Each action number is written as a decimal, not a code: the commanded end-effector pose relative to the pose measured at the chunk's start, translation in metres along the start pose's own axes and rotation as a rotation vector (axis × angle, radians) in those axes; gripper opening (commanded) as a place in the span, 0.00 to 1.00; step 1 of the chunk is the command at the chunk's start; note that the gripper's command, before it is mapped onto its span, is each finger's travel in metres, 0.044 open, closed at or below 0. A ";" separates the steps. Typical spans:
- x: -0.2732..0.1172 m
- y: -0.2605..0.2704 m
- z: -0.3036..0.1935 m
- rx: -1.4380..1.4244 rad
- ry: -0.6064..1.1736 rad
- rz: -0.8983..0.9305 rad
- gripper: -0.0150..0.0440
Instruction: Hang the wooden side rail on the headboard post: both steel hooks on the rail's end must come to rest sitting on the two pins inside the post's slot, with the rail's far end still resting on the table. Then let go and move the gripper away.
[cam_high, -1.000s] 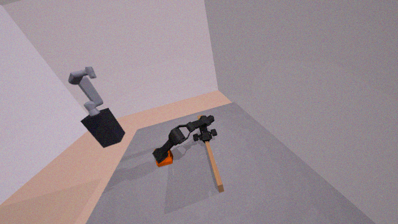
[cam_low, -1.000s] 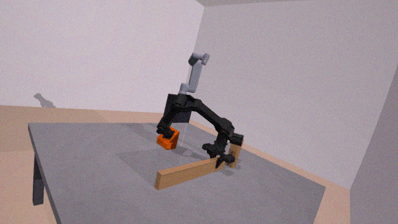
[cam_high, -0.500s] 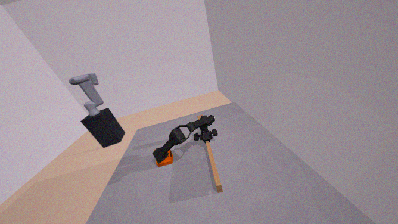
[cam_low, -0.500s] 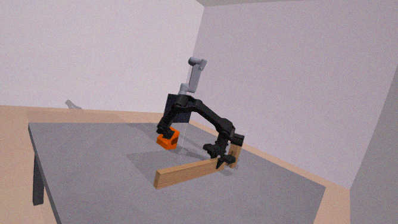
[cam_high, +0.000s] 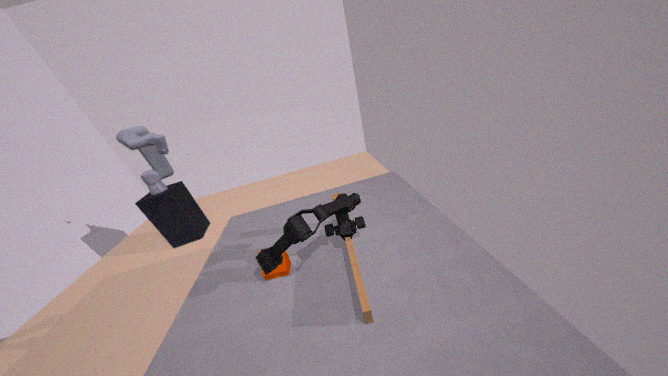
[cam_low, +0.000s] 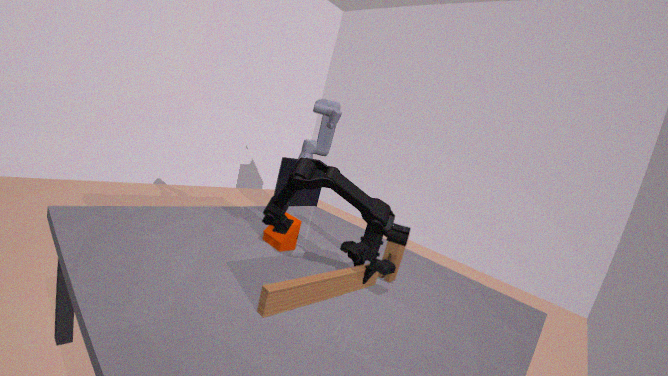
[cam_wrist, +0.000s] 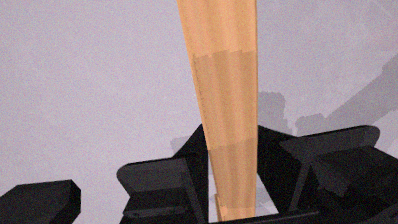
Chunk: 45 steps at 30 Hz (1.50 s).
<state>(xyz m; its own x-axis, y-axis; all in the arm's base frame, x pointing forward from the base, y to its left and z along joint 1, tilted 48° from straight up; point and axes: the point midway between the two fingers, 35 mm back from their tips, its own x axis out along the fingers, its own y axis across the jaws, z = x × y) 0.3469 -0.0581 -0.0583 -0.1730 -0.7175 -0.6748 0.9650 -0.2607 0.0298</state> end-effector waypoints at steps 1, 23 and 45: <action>-0.001 0.000 0.000 0.019 0.002 0.002 0.25; -0.005 0.000 0.000 0.019 0.002 0.002 0.25; -0.009 0.000 0.000 0.019 0.002 0.002 0.25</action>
<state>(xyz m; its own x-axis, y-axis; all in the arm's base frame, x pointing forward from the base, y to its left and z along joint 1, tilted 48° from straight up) 0.3467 -0.0558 -0.0550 -0.1798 -0.7188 -0.6715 0.9629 -0.2683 0.0294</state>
